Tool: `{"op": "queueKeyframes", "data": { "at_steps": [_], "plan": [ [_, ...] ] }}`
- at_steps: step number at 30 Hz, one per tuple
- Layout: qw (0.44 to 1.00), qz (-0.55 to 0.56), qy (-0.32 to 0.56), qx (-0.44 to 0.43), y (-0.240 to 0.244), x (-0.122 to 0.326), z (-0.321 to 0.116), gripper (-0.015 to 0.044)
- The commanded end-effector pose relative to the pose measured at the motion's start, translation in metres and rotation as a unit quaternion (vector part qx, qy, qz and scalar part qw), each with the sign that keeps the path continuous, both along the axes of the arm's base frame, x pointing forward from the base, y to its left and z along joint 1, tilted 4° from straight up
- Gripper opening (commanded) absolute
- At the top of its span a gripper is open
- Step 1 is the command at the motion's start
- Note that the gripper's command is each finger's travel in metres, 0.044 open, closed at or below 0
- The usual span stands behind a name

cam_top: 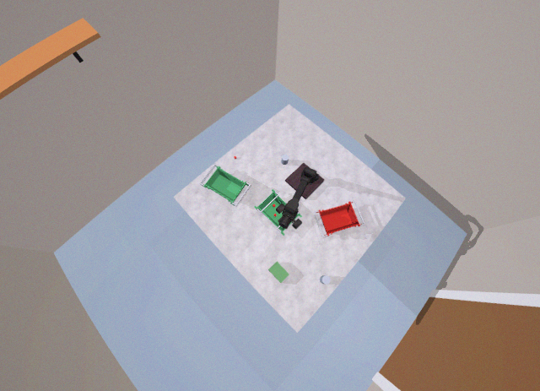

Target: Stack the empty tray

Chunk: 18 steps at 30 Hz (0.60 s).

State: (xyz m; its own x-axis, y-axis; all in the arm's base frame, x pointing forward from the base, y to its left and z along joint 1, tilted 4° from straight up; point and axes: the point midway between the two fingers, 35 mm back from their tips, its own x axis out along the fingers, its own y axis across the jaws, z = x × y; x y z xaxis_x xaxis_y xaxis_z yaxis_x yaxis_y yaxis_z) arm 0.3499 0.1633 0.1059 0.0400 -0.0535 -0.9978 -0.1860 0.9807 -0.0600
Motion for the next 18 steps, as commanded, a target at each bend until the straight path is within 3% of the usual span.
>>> {"op": "queueKeyframes", "data": {
  "at_steps": [1, 11, 18],
  "plan": [
    [1.0, 0.0, 0.0, 0.0, 0.0, 0.0, 0.0, 0.0],
    [1.0, 0.0, 0.0, 0.0, 0.0, 0.0, 0.0, 0.0],
    [1.0, 0.0, 0.0, 0.0, 0.0002, 0.0002, 0.0021, 0.0184]
  ]
}}
